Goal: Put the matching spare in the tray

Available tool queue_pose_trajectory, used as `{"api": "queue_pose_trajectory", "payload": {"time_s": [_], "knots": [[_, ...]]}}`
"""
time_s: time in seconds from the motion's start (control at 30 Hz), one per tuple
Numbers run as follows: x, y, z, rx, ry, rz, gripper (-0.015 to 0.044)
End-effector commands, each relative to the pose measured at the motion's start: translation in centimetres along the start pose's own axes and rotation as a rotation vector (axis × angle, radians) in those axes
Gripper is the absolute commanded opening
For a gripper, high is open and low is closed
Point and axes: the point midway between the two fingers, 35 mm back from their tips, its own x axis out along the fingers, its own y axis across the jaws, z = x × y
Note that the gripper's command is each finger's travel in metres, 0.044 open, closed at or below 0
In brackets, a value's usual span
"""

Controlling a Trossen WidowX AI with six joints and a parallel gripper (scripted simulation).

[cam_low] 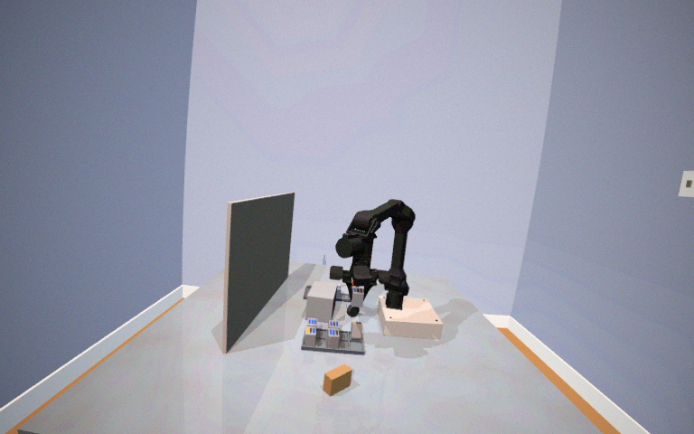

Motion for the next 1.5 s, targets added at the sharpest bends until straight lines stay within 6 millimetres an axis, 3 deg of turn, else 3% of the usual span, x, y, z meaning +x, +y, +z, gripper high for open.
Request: {"api": "queue_pose_trajectory", "payload": {"time_s": [0.0, 0.4, 0.83, 1.47], "knots": [[0.0, -1.5, -0.8, -0.001, 0.005, 0.002, 0.0000], [-0.2, -6.7, -4.5, 0.024, 0.019, -0.014, 0.0000], [-0.3, -10.1, -9.5, 0.085, 0.035, -0.015, 0.0000], [-0.8, -15.0, -18.9, 0.109, 0.040, -0.023, 0.0000]]}}
